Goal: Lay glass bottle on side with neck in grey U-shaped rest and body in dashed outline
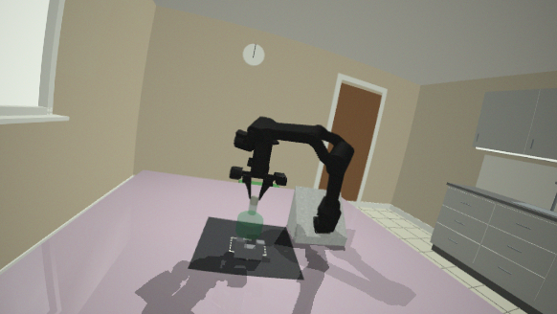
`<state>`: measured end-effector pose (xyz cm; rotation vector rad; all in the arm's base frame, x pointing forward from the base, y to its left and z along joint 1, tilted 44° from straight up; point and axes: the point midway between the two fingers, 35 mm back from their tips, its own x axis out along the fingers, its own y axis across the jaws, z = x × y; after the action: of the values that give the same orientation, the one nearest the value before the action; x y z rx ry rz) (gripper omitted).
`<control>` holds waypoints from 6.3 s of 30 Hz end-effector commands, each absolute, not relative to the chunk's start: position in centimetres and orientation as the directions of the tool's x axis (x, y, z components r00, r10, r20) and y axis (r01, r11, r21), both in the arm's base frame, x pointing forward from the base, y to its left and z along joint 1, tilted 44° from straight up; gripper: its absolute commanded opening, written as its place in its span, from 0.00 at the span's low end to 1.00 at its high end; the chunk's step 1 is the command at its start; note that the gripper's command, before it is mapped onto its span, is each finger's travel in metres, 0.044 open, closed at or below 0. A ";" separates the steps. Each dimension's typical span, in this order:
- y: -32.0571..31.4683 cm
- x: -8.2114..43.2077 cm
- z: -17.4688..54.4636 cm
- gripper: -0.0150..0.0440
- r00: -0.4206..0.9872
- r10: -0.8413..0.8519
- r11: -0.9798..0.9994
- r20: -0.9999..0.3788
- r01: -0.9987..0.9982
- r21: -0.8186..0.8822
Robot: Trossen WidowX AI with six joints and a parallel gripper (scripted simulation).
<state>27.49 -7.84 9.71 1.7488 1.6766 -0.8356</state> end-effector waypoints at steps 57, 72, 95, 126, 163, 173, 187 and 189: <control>-2.7 27.9 13.9 0.45 0.000 0.557 -0.054 -0.831 0.998 -0.036; -0.9 28.0 14.8 0.45 0.000 0.532 -0.062 -0.847 0.997 -0.039; 2.1 28.2 15.6 0.45 0.008 0.503 -0.074 -0.864 0.997 -0.034; 5.7 28.3 15.8 0.45 0.026 0.488 -0.079 -0.872 0.997 -0.015; 8.0 28.5 15.5 0.45 0.035 0.488 -0.067 -0.872 0.998 0.002; 8.6 28.5 15.3 0.45 0.036 0.489 -0.063 -0.871 0.998 0.006; 9.4 28.6 15.1 0.45 0.036 0.491 -0.057 -0.871 0.998 0.009; 9.5 28.6 15.1 0.45 0.036 0.491 -0.056 -0.870 0.998 0.010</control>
<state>28.56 9.46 15.17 1.6296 1.5340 -0.9387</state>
